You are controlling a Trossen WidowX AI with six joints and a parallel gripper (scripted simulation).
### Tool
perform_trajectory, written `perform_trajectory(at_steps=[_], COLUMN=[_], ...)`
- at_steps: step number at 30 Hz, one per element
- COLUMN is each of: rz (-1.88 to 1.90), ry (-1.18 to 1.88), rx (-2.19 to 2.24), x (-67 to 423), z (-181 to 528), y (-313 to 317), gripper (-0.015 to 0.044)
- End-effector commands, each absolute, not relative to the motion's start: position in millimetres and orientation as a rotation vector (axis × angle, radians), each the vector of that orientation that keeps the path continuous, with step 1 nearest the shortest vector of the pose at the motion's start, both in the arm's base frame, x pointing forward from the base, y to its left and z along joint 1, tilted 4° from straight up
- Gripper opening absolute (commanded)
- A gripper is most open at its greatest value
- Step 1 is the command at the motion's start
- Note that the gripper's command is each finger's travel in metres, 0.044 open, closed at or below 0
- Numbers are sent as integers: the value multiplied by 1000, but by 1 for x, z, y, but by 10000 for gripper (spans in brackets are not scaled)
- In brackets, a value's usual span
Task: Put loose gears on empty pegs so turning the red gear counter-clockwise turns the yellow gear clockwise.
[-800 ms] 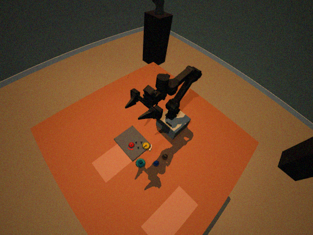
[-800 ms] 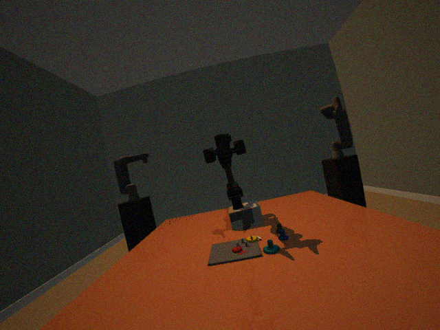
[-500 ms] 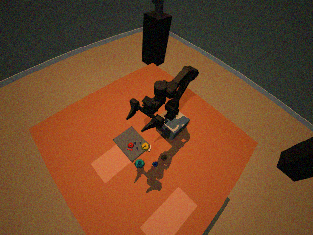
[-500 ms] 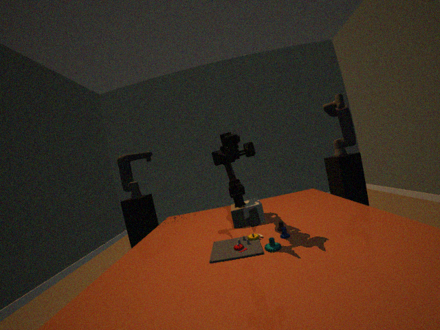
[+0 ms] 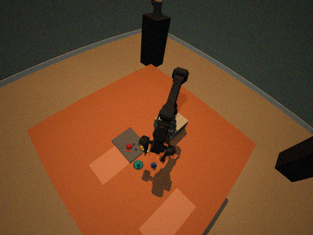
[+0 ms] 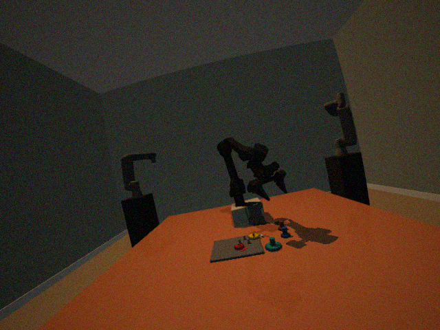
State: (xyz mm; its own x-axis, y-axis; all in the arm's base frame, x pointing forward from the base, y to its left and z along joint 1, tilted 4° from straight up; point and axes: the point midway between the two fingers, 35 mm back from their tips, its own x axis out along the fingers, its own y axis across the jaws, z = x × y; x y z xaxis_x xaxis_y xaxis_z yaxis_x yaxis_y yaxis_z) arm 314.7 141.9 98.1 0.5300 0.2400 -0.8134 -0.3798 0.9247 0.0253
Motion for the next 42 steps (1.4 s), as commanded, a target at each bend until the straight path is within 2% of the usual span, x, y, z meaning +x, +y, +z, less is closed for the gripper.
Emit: perform_trajectory(at_steps=[1,5,7,42], rz=[404,404,400,400], ry=[1232,1515,1562,1562], rx=[-270,-418,-448,-448], x=[279,235,227,231], z=[42,-2,-8,-48], y=[163,170,171,165], gripper=[440,440,440,440])
